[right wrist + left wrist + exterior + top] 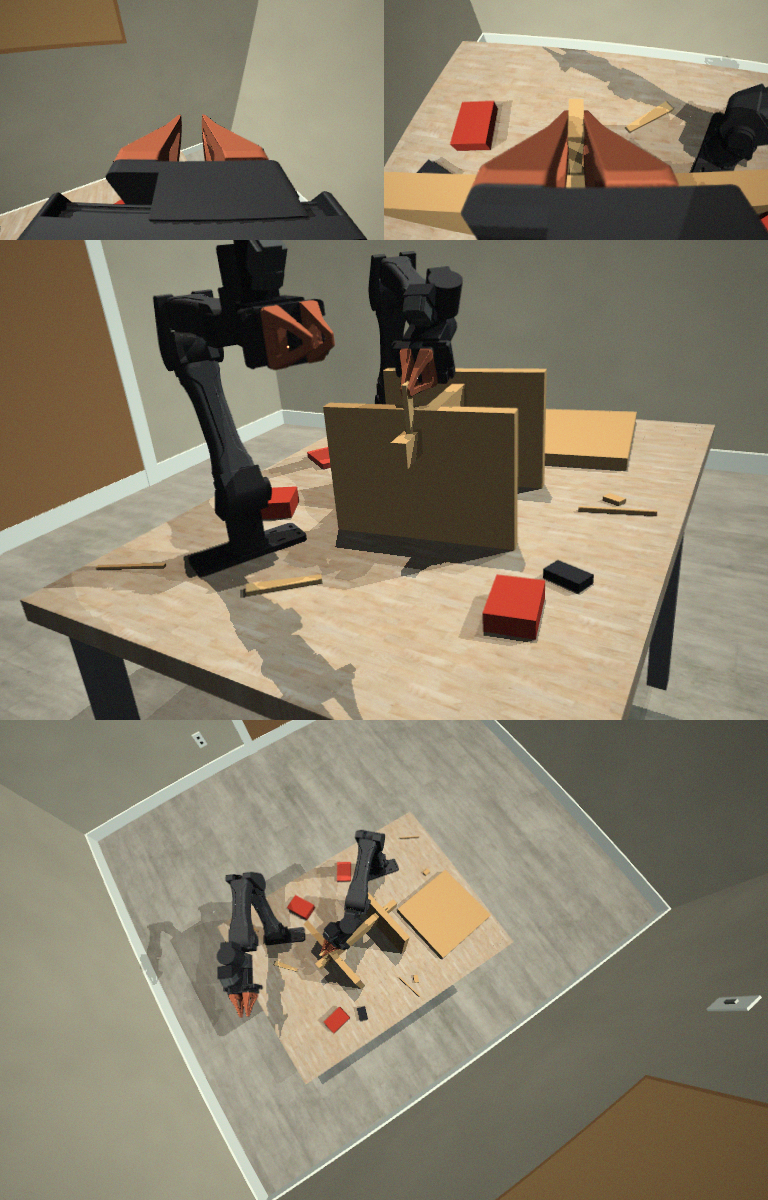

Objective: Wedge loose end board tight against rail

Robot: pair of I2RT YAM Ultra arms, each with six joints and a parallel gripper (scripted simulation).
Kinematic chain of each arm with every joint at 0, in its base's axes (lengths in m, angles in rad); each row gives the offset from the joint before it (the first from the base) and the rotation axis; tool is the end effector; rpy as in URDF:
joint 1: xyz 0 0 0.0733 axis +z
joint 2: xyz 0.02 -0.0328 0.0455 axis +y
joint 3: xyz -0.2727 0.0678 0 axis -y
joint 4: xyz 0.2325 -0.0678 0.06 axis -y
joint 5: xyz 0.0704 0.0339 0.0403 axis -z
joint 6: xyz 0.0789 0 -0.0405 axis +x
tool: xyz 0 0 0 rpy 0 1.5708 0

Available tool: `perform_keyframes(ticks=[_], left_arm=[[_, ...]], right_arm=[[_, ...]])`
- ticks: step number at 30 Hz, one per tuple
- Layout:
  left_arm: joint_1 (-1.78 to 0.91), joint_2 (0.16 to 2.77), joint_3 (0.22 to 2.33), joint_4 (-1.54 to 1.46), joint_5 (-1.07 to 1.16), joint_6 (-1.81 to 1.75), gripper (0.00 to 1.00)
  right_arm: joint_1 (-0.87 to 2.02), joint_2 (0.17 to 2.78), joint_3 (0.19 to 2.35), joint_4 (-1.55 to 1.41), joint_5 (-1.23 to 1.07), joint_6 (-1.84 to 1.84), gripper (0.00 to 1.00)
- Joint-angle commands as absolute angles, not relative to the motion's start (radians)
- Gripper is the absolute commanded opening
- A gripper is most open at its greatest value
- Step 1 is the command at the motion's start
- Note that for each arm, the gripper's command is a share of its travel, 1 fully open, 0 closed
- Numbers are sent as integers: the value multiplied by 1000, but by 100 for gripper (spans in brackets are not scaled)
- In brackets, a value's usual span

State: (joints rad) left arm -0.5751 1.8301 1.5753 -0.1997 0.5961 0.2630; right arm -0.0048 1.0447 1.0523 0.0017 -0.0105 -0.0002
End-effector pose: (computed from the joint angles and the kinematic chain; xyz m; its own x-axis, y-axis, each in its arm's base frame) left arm 0.3557 -0.2820 0.3221 -0.1287 0.3398 -0.9317 0.9391 0.3435 -0.0044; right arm 0.2644 0.0007 0.4176 0.0093 -0.0002 -1.0000 -0.0057 1.0000 -0.0003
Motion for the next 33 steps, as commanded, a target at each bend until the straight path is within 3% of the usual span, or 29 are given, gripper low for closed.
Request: perform_keyframes(ticks=[1,2,28,33], left_arm=[[-567,1796,1600,-163,608,260,2],[-570,1793,1605,-167,608,263,21],[-570,1799,1640,-201,608,262,21],[-570,1802,1725,-333,607,257,21]], right_arm=[[-8,1036,1101,30,-15,5,22],[-8,1036,1101,30,-15,5,22],[-8,1036,1101,30,-15,5,22],[-8,1036,1101,30,-15,5,22]])
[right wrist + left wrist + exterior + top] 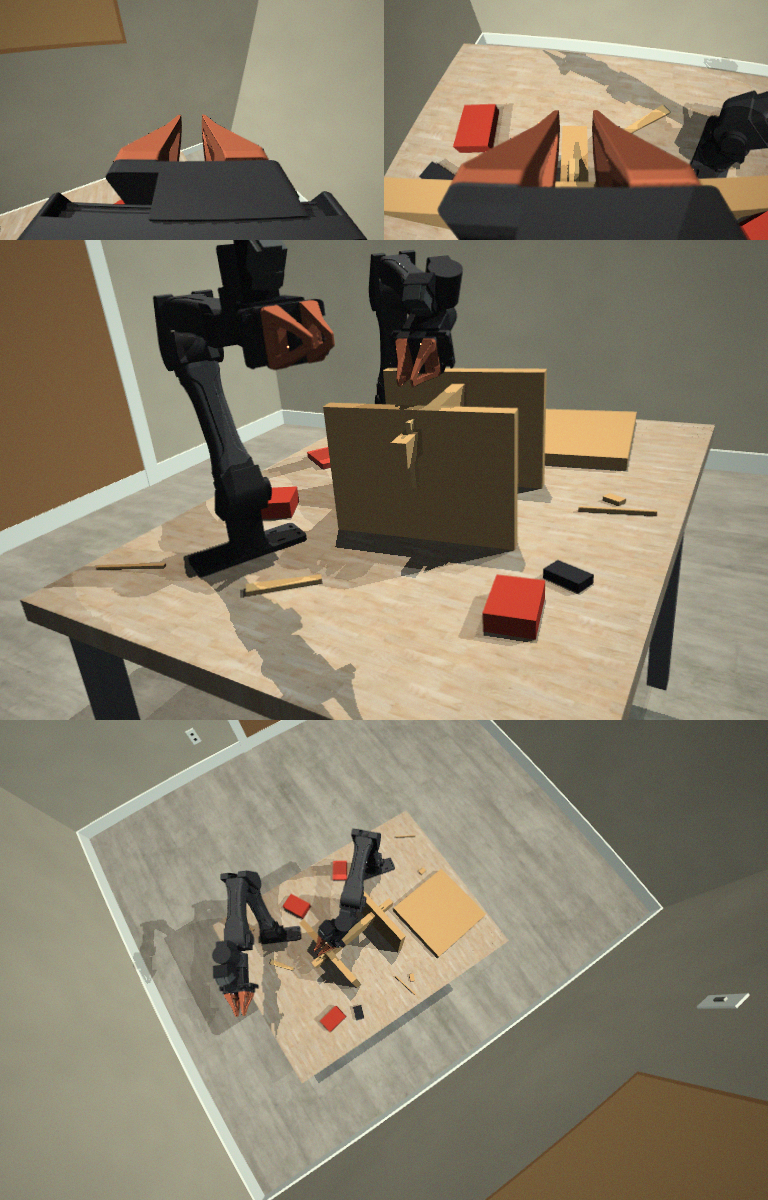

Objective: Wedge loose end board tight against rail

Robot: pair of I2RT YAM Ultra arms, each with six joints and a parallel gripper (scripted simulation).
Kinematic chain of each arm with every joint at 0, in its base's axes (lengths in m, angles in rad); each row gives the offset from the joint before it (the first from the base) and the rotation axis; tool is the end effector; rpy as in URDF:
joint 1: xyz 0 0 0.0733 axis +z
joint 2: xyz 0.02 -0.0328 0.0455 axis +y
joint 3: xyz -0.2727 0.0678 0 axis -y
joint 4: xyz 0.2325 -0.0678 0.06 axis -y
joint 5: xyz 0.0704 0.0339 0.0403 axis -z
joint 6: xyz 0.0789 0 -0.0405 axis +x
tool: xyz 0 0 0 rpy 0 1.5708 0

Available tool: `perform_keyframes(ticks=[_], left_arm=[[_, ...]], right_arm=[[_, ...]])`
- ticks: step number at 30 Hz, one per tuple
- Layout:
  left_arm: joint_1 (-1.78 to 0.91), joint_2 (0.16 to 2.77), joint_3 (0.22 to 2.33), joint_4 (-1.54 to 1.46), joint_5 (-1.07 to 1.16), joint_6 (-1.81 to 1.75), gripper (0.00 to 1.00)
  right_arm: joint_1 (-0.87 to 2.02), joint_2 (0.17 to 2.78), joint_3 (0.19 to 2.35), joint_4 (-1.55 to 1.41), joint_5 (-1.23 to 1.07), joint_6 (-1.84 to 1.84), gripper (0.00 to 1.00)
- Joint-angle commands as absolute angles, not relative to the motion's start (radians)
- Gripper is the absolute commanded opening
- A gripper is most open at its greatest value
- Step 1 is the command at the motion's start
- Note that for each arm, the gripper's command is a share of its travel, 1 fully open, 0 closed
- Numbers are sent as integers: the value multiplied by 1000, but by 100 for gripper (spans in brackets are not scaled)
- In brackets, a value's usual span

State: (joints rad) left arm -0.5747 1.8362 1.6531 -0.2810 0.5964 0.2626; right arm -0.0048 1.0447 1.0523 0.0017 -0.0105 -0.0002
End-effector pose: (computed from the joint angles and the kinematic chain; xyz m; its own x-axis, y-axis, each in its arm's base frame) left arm 0.3562 -0.2821 0.3377 -0.1366 0.3444 -0.9288 0.9390 0.3438 -0.0107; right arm 0.2644 0.0007 0.4176 0.0093 -0.0002 -1.0000 -0.0057 1.0000 -0.0003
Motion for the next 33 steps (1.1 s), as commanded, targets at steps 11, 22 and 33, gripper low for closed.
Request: perform_keyframes(ticks=[11,22,33], left_arm=[[-568,1859,1913,-452,607,260,21],[-567,1853,1986,-509,608,266,21],[-567,1842,1996,-498,608,266,21]], right_arm=[[-8,1036,1101,30,-15,5,22],[-8,1036,1101,30,-15,5,22],[-8,1036,1101,30,-15,5,22]])
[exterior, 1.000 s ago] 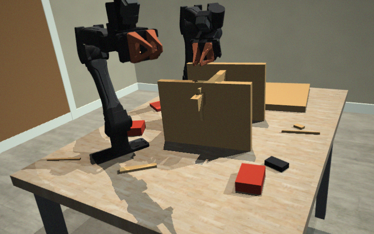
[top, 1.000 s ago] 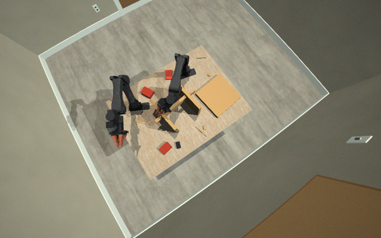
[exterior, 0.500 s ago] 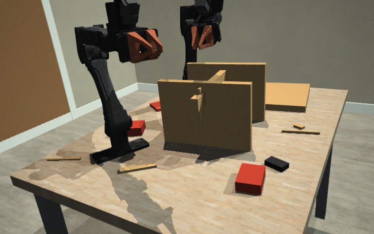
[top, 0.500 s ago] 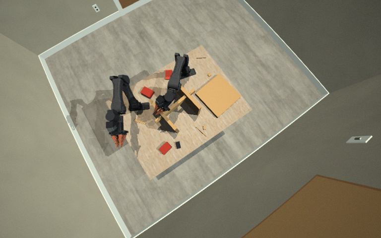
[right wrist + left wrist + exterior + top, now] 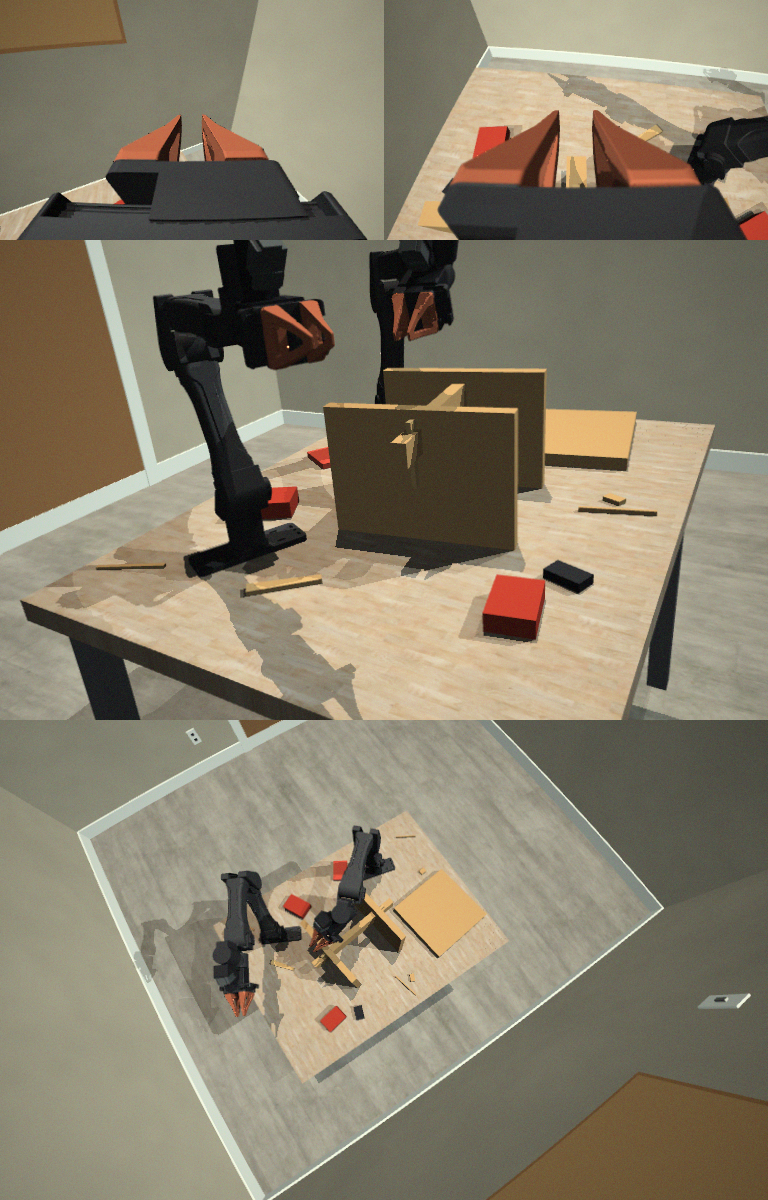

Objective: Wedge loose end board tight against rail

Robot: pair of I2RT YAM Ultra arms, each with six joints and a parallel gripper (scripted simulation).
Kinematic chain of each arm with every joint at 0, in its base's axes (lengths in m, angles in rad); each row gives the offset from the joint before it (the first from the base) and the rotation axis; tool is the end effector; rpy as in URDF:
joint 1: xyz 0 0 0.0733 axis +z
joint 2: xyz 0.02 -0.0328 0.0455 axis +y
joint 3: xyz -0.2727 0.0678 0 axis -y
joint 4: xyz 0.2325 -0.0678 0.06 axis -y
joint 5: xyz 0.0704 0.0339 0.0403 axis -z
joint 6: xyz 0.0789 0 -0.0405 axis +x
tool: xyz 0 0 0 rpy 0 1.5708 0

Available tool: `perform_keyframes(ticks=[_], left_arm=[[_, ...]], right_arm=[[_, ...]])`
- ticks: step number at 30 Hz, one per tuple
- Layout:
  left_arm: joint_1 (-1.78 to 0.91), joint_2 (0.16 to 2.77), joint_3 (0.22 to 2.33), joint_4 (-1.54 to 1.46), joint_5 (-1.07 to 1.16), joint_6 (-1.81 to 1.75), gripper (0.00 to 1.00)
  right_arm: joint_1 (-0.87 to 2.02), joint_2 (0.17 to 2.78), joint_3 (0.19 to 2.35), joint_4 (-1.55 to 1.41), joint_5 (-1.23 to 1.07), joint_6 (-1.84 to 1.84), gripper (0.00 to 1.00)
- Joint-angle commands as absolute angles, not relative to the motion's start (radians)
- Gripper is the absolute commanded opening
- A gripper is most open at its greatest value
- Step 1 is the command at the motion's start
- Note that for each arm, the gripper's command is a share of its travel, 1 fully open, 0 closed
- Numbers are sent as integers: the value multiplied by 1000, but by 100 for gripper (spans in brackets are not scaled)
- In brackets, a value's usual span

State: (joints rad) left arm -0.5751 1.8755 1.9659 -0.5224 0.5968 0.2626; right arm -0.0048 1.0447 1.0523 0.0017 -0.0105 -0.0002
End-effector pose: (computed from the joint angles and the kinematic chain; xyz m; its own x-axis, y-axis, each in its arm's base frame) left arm 0.3550 -0.2816 0.4027 -0.1113 0.3280 -0.9381 0.9393 0.3431 0.0085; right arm 0.2644 0.0007 0.4176 0.0093 -0.0002 -1.0000 -0.0057 1.0000 -0.0003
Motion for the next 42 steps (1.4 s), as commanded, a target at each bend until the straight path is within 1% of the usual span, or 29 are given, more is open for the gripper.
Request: perform_keyframes(ticks=[1,23,25,30,42], left_arm=[[-567,1842,1996,-498,608,266,21],[-567,1842,1996,-498,608,266,21],[-549,1831,1944,-488,573,249,21],[-528,1799,1915,-462,539,234,21],[-409,1619,1712,-336,404,171,21]], right_arm=[[-8,1036,1101,30,-15,5,22],[-8,1036,1101,30,-15,5,22],[-8,1036,1101,30,-15,5,22],[-8,1036,1101,30,-15,5,22],[-8,1036,1101,30,-15,5,22]])
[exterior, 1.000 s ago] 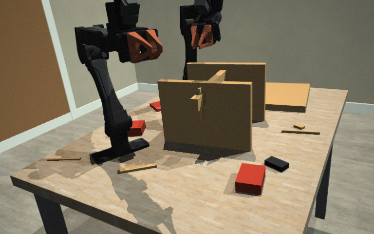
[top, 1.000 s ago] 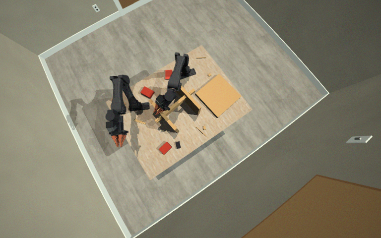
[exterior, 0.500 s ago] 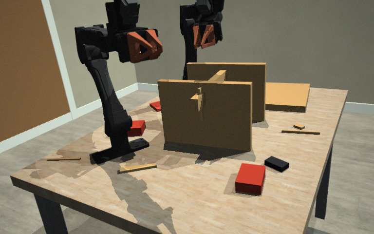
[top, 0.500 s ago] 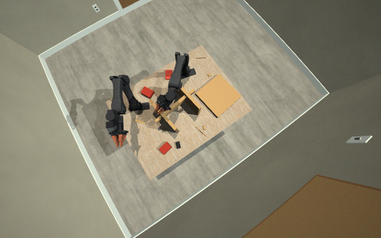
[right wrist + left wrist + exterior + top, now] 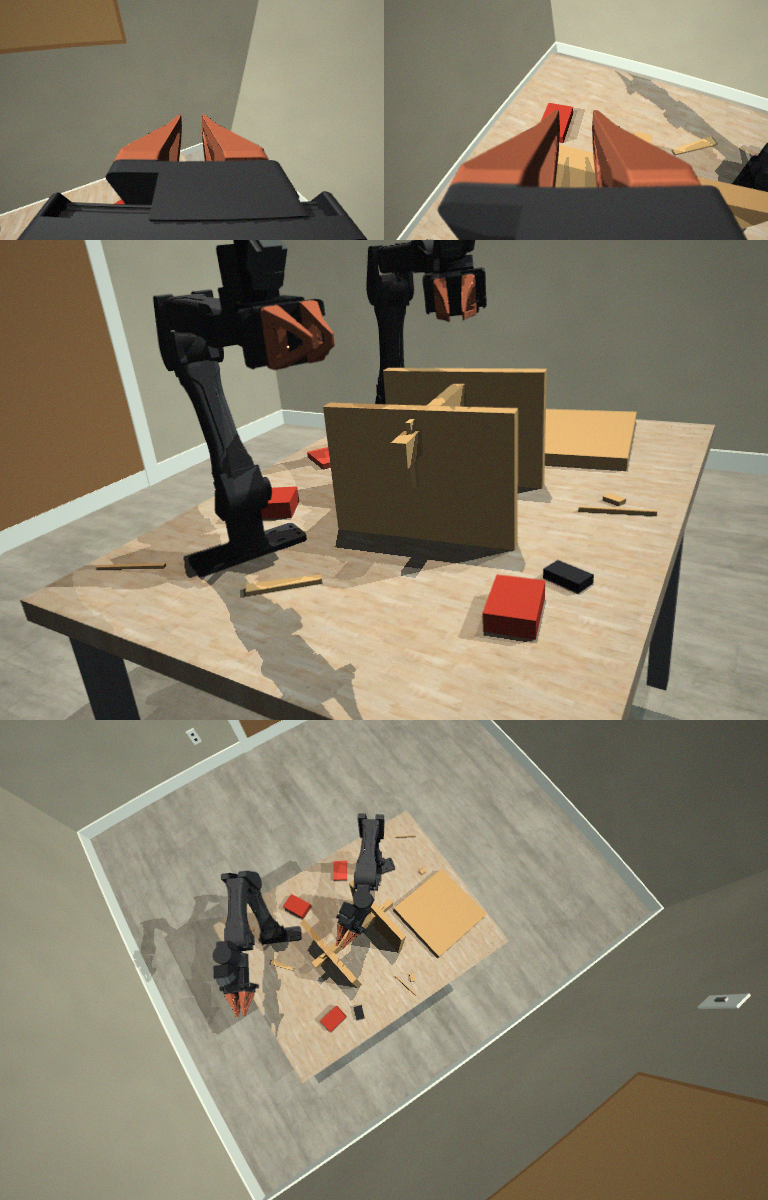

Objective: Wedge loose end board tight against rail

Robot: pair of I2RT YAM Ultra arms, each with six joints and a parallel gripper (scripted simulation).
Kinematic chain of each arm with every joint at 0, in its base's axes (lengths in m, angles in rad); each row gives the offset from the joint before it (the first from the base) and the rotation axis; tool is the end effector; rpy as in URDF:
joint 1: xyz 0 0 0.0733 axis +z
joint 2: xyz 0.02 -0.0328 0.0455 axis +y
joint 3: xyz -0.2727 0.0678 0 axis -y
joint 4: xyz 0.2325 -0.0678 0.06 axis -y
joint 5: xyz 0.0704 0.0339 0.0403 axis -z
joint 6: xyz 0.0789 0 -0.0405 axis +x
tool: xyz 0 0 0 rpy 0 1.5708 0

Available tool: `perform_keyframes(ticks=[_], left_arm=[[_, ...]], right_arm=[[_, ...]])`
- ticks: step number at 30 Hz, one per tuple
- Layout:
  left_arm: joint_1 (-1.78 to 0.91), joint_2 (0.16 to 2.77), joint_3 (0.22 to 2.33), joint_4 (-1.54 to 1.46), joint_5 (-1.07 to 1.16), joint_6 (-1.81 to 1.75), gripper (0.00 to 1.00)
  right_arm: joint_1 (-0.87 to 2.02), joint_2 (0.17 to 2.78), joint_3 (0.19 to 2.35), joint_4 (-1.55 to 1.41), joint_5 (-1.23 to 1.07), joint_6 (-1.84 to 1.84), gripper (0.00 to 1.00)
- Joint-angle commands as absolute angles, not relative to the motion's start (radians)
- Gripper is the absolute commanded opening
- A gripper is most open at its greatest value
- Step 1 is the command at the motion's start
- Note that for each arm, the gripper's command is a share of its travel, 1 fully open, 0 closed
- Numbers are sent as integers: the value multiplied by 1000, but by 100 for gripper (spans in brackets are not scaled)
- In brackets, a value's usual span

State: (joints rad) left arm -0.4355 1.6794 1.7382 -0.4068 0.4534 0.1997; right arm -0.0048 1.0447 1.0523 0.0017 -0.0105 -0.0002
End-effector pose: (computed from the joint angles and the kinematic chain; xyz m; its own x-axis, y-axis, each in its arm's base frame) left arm 0.3584 -0.2037 0.4151 -0.1538 0.2682 -0.9510 0.7990 0.6001 0.0401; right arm 0.2644 0.0007 0.4176 0.0093 -0.0002 -1.0000 -0.0057 1.0000 -0.0003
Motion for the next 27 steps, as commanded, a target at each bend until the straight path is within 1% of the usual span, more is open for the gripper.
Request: perform_keyframes(ticks=[1,5,20,22,27], left_arm=[[-399,1604,1696,-326,393,166,21],[-377,1574,1663,-305,371,156,21],[-218,1342,1409,-155,203,83,21],[-218,1342,1409,-155,203,83,21],[-165,1267,1324,-109,146,61,21]], right_arm=[[-8,1036,1101,30,-15,5,22],[-8,1036,1101,30,-15,5,22],[-8,1036,1101,30,-15,5,22],[-8,1036,1101,30,-15,5,22],[-8,1036,1101,30,-15,5,22]])
